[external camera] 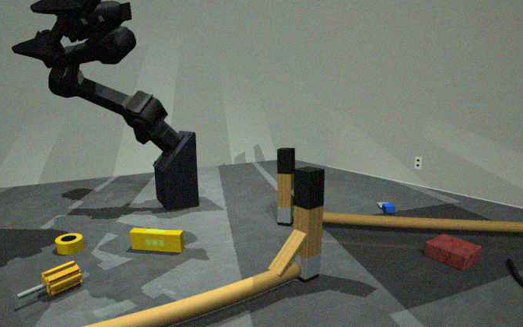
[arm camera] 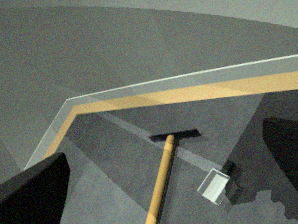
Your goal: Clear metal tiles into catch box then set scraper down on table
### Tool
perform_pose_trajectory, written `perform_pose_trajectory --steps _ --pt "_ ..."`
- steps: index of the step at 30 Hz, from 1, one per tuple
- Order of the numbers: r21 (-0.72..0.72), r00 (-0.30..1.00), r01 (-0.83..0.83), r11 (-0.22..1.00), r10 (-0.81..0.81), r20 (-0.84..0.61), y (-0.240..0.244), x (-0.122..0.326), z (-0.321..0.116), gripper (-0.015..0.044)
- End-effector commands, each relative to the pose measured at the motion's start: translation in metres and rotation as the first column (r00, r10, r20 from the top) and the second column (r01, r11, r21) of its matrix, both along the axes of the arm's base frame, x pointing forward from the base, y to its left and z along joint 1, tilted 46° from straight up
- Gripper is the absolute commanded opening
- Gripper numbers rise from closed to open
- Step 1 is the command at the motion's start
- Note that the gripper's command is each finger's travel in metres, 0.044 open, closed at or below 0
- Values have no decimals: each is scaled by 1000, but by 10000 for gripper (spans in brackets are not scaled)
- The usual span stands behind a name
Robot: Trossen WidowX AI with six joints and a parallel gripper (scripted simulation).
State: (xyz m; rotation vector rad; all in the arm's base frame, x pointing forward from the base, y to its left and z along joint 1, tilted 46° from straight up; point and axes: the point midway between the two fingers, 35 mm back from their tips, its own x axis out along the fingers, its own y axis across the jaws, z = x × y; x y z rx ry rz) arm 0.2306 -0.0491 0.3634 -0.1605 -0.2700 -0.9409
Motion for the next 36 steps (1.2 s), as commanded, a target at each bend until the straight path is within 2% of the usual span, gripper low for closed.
perform_pose_trajectory --steps 1,19,36 --pt "-21 998 -26 999 25 -53 10 -1 -4 440" --pt "-122 958 -161 979 125 -259 50 -7 -18 440" --pt "-128 958 -157 979 119 -262 50 -6 -17 440"
